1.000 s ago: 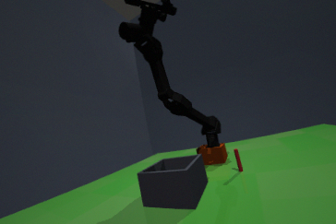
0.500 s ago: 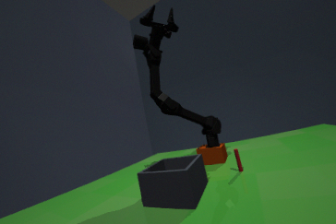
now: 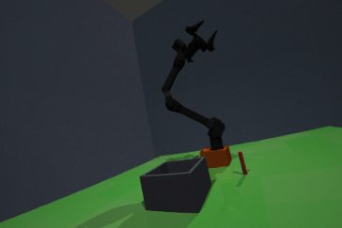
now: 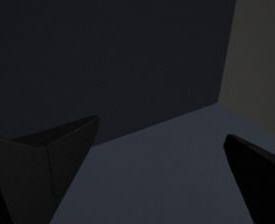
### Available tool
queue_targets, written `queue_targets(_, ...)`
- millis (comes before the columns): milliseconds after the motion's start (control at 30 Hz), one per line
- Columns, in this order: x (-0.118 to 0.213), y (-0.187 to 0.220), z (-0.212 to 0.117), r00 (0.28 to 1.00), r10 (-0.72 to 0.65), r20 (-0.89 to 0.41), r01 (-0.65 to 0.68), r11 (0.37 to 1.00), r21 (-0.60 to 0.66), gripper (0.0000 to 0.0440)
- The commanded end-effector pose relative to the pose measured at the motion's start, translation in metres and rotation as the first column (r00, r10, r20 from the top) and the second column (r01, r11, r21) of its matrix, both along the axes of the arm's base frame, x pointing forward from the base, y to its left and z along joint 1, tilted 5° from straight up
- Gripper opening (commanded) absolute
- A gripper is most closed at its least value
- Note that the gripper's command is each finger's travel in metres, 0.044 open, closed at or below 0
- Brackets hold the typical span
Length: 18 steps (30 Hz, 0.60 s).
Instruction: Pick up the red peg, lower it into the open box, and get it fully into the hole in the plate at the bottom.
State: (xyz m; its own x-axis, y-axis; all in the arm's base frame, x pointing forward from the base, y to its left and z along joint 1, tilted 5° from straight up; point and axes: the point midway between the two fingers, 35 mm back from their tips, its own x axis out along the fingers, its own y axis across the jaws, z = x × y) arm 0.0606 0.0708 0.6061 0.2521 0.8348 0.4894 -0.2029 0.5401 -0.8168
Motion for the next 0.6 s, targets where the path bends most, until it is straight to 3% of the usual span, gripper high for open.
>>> queue_targets(0,-0.008,0.032,-0.025,0.999,-0.028,-0.046,0.024,0.995,-0.099,0.044)
queue_targets(300,0.005,0.1,-0.105,0.954,-0.168,-0.248,0.08,0.941,-0.328,0.044)
queue_targets(567,0.035,0.128,-0.17,0.839,-0.332,-0.431,0.117,0.884,-0.452,0.044)
